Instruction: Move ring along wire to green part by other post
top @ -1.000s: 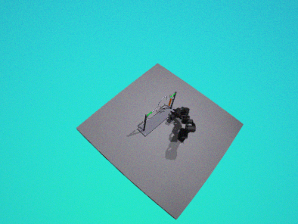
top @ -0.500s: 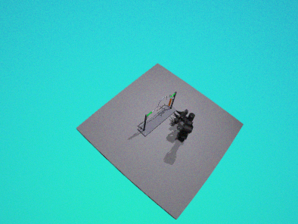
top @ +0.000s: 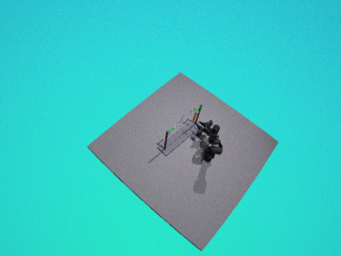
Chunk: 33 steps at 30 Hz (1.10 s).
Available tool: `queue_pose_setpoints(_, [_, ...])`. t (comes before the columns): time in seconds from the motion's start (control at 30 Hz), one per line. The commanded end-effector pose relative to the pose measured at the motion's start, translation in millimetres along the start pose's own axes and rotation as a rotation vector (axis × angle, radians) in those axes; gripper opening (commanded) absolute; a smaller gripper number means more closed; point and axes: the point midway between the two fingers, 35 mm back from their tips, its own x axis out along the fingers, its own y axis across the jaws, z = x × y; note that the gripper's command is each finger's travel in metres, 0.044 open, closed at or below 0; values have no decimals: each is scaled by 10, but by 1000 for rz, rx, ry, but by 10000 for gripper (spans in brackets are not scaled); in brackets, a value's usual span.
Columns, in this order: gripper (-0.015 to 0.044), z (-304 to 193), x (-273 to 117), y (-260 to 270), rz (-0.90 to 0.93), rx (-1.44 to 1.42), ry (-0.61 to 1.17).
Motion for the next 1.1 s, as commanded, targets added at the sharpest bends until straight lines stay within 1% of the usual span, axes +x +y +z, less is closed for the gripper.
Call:
queue_pose_setpoints(0.0, [160,90,63,3,-6,13,-13])
queue_pose_setpoints(0.23, [160,98,108,-6,-6,12,-13])
queue_pose_setpoints(1.07, [160,127,472,-36,-6,12,-14])
